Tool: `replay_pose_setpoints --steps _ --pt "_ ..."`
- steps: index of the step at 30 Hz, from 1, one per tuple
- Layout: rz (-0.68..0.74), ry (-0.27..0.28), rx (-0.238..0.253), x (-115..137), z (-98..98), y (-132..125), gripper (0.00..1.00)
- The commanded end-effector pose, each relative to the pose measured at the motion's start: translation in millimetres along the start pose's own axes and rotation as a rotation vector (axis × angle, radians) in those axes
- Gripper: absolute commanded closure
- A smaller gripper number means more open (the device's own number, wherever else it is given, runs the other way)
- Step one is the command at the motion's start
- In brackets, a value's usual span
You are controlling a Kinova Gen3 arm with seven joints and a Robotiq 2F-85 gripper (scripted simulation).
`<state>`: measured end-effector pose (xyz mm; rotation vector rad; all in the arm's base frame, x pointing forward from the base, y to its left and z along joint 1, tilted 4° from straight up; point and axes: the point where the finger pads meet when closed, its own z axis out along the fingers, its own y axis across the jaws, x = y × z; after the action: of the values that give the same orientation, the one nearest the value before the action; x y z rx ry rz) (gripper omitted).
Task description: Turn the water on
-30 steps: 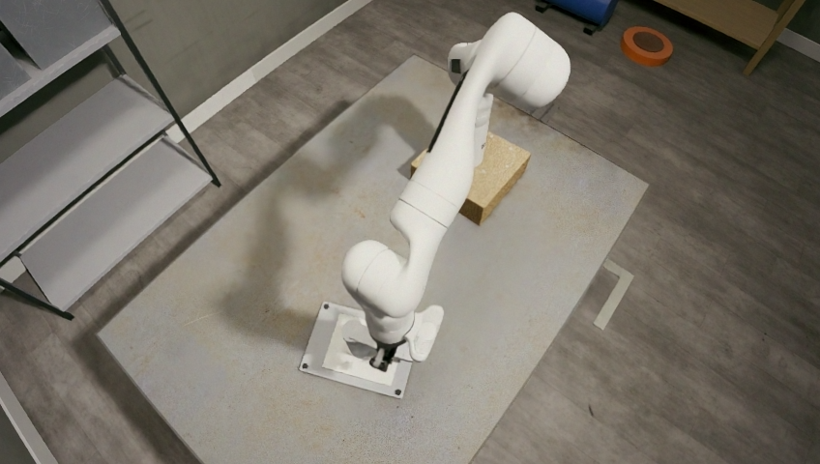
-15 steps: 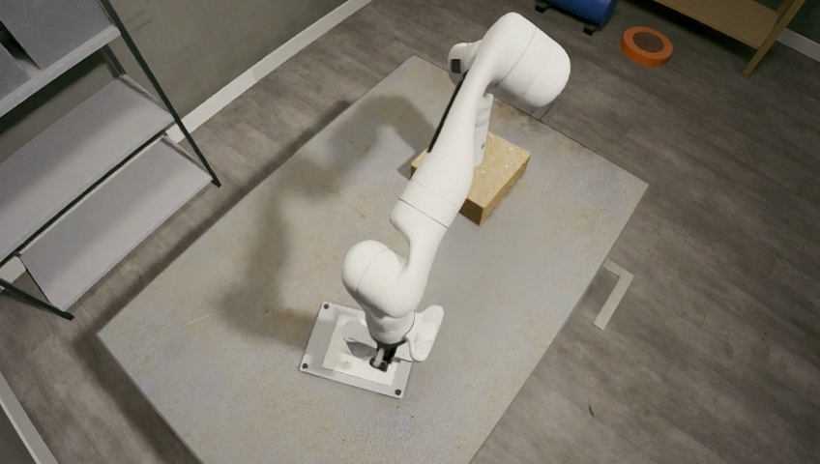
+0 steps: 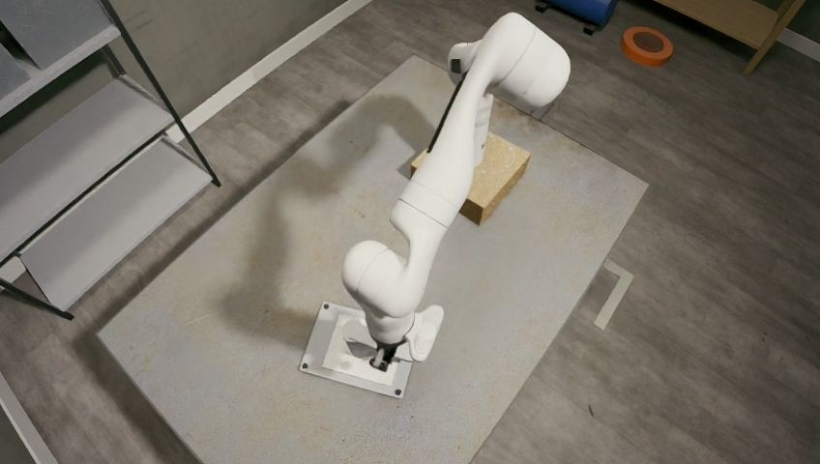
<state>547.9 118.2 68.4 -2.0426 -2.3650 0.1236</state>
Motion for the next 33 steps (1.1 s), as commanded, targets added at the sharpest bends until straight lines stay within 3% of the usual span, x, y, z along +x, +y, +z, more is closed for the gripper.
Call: replay_pose_setpoints --steps 1,33 --pt "0.0 0.0 -0.002 0 -0.6 0 0.26" --pt "0.0 0.0 -0.002 0 24.4 1 0.26"
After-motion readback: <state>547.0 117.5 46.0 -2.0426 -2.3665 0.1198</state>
